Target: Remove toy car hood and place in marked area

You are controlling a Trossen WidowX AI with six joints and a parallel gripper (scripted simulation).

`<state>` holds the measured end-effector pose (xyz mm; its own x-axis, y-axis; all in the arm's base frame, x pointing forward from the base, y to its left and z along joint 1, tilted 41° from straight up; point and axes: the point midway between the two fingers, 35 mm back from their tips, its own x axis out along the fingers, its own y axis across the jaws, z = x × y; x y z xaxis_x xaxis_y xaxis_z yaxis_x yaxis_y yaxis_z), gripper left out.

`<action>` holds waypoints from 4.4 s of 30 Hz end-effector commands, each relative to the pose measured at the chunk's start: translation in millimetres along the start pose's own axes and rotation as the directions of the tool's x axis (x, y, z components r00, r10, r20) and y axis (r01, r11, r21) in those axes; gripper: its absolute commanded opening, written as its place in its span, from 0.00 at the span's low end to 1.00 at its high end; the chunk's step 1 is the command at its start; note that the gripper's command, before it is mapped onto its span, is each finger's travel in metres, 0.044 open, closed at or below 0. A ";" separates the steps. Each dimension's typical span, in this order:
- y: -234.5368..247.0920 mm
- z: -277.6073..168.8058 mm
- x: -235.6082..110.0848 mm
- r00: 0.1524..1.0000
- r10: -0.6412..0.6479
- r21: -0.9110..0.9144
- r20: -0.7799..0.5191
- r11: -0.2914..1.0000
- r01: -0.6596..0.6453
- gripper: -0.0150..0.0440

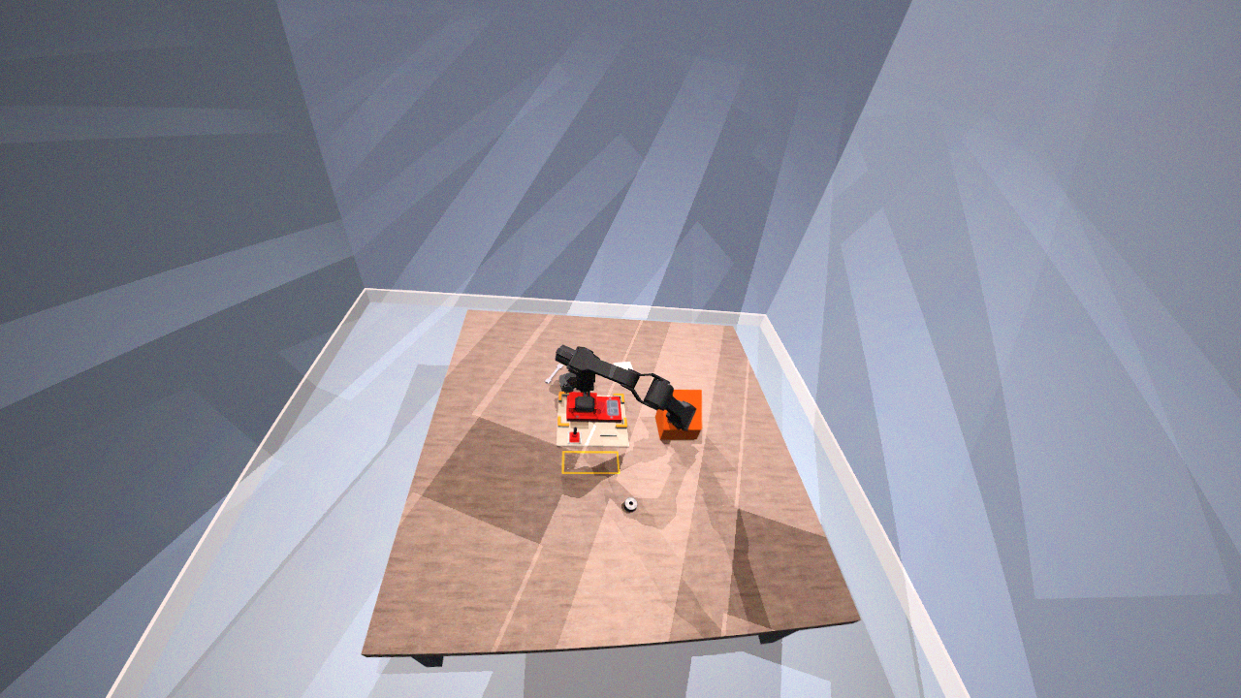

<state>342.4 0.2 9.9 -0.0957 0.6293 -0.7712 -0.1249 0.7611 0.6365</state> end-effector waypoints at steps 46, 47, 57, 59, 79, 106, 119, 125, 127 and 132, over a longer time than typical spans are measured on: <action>169.1 -33.6 -6.3 1.000 0.022 -0.009 -0.002 1.000 -0.022 0.25; 169.1 -33.6 -6.2 1.000 0.022 -0.009 -0.002 1.000 -0.022 0.25; 169.1 -33.0 -1.5 1.000 0.021 -0.009 -0.002 1.000 -0.021 0.25; 169.1 -32.9 -0.4 1.000 0.021 -0.009 -0.002 1.000 -0.021 0.25; 169.1 -31.9 11.0 1.000 0.021 -0.009 -0.002 1.000 -0.021 0.25; 169.4 -31.3 26.3 1.000 0.020 -0.009 -0.002 1.000 -0.020 0.25; 169.6 -31.3 33.7 1.000 0.021 -0.009 -0.002 1.000 -0.021 0.25; 169.8 -31.3 37.1 1.000 0.021 -0.009 -0.002 1.000 -0.021 0.25; 169.8 -31.4 38.3 1.000 0.021 -0.009 -0.002 1.000 -0.021 0.25; 170.0 -31.5 41.1 1.000 0.021 -0.009 -0.002 1.000 -0.021 0.25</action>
<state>287.1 148.9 88.9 -0.0951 0.6429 -0.7600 -0.1402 0.7472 0.6496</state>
